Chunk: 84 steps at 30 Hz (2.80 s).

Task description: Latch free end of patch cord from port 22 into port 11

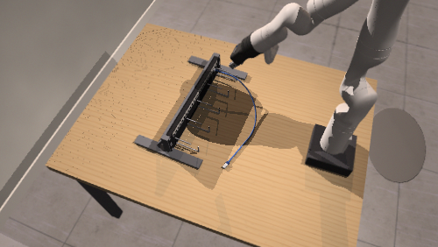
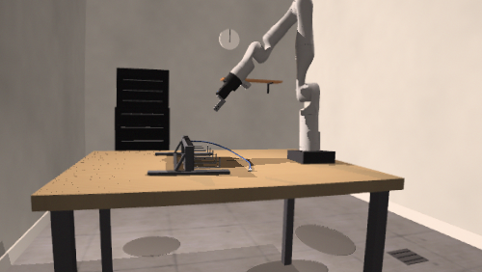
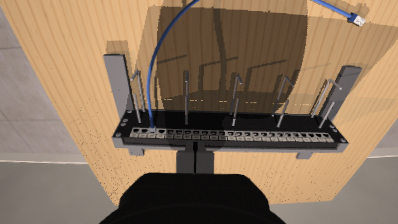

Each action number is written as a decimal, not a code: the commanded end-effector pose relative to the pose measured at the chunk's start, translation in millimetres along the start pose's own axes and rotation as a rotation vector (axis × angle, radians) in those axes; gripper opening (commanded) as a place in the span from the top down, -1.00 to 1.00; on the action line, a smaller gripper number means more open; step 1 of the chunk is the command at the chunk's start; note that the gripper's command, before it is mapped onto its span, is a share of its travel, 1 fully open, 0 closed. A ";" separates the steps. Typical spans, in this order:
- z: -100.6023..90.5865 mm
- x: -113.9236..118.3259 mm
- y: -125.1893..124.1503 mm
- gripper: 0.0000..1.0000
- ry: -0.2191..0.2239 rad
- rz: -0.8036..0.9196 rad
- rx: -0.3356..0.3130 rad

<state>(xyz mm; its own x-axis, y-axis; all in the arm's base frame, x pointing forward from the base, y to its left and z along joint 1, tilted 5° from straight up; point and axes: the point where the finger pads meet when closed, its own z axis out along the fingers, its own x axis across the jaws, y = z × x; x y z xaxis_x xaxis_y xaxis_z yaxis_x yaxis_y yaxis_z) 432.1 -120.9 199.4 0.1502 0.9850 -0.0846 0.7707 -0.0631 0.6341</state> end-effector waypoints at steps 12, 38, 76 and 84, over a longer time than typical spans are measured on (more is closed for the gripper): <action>-0.4 -17.7 -0.1 1.00 -0.008 0.011 -0.001; -0.6 -43.8 -0.3 1.00 -0.008 0.011 -0.001; -0.8 -67.0 -0.6 1.00 -0.008 0.011 -0.001; -0.8 -67.9 -0.6 1.00 -0.008 0.011 -0.001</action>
<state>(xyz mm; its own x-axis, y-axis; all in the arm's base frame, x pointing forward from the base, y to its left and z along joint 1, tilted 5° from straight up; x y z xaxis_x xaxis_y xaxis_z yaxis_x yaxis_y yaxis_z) 420.7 -187.2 205.0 0.1632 0.9830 -0.0835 0.7690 -0.0737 0.6350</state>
